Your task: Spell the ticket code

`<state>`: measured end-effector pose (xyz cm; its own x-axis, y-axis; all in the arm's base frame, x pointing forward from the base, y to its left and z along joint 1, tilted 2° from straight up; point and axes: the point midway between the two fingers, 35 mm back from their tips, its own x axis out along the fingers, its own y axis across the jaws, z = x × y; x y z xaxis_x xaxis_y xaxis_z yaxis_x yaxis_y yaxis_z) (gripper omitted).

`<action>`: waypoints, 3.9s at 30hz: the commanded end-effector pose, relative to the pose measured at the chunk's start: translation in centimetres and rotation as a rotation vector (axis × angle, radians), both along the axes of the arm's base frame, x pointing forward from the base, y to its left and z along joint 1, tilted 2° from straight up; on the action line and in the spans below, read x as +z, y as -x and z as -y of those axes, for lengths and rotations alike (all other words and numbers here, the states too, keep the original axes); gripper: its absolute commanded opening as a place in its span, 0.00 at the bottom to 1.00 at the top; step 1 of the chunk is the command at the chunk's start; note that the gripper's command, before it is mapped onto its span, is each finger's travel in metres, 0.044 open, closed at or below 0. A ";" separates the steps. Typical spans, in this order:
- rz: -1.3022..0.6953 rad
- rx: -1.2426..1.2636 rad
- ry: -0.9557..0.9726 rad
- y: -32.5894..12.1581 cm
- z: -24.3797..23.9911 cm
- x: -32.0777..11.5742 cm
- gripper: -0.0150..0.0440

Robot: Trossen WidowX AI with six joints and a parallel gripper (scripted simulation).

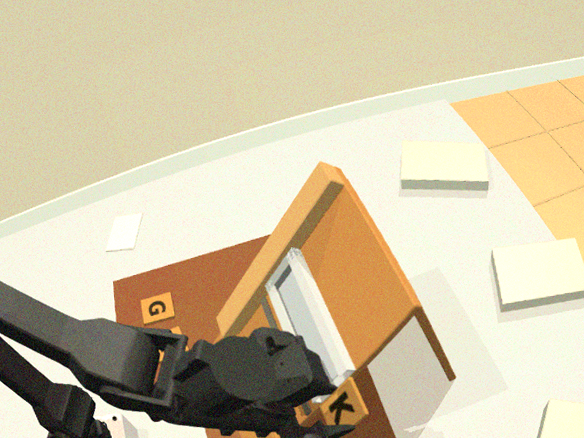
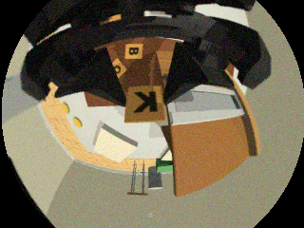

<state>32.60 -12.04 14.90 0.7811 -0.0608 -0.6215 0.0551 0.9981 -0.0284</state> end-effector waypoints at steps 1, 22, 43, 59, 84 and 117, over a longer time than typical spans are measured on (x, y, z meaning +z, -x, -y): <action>0.000 -0.002 -0.002 0.1 -0.3 -0.1 0.25; 0.000 -0.002 -0.003 0.0 -1.4 -0.1 0.25; 0.000 -0.002 -0.004 0.0 -2.5 -0.1 0.25; 0.000 -0.002 -0.004 -0.1 -3.3 -0.1 0.25; 0.000 -0.002 -0.005 -0.2 -4.5 -0.1 0.25; 0.001 -0.002 -0.007 -0.3 -5.8 -0.1 0.25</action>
<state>33.01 -6.44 14.89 0.7817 -0.0578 -0.6209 0.0550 0.9982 -0.0236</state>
